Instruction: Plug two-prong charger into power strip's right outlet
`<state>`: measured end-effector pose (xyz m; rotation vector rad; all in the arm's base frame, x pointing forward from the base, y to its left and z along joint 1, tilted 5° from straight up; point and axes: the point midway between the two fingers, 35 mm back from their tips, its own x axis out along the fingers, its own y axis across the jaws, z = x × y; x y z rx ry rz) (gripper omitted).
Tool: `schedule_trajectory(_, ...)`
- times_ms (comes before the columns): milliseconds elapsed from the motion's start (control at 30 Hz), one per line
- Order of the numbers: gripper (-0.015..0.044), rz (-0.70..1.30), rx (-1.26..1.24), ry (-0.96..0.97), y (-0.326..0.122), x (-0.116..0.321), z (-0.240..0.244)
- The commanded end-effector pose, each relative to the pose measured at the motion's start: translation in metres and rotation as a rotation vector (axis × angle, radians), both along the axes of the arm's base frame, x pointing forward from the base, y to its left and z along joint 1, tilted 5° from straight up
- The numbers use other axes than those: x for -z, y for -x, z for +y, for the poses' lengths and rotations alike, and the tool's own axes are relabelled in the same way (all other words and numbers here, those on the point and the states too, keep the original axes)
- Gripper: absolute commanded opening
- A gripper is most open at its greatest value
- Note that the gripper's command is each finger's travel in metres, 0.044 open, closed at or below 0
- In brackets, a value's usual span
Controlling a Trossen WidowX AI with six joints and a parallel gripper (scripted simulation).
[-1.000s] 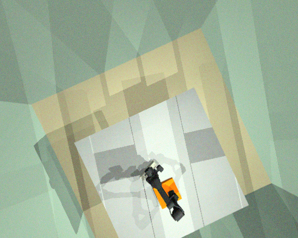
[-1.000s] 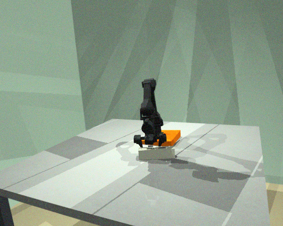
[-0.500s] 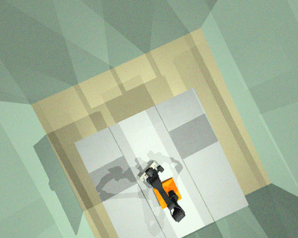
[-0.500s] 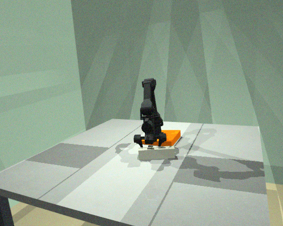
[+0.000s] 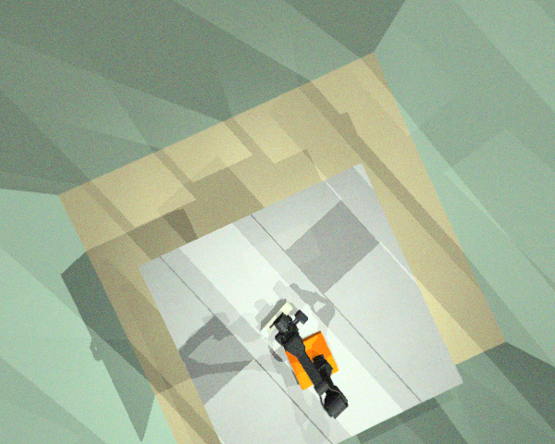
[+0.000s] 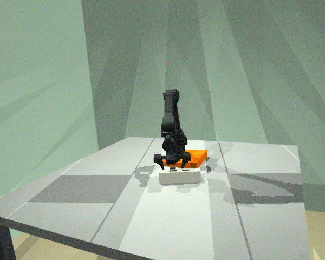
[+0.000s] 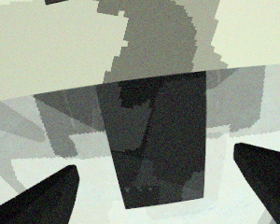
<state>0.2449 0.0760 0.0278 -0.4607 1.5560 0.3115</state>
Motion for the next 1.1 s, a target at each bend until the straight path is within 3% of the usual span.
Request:
schedule_trajectory(0, 0.044, -0.005, -0.005, -0.005, 0.005, -0.001, -0.002)
schedule_trajectory(1067, 0.044, -0.026, -0.001, -0.018, 0.033, -0.001, -0.018)
